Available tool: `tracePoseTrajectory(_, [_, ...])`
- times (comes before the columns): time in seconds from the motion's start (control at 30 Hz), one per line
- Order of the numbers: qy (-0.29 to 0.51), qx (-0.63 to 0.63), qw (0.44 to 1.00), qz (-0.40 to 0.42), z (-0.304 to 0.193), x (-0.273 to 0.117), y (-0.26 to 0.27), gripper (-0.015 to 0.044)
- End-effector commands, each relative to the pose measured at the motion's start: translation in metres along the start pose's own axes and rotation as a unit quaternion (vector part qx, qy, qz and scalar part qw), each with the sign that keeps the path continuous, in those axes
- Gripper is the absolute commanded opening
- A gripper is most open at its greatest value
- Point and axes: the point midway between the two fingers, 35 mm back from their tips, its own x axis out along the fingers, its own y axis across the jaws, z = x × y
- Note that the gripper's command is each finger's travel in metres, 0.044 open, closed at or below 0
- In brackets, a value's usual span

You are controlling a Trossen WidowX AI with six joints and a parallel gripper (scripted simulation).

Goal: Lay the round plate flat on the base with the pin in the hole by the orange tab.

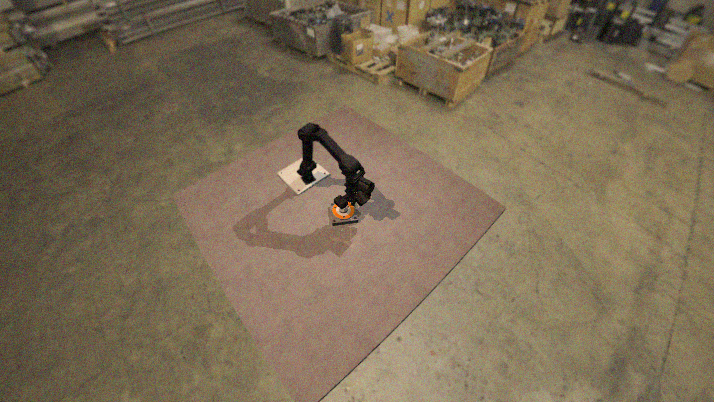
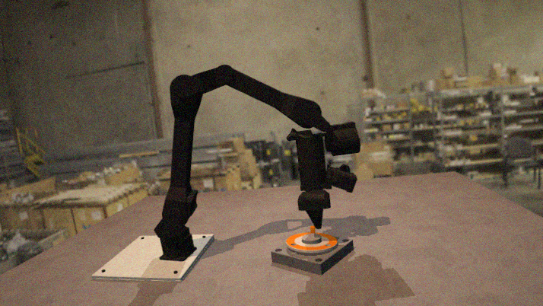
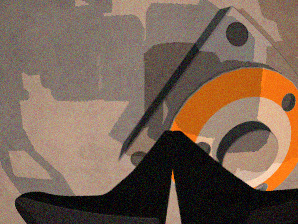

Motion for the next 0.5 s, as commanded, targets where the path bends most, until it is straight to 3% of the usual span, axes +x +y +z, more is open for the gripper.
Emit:
tracePoseTrajectory(0.0, [0.005,0.002,1.000,0.000,-0.007,0.001,0.000,0.0000])
tracePoseTrajectory(0.47, [0.006,0.002,1.000,0.000,-0.022,-0.001,0.001,0.0000])
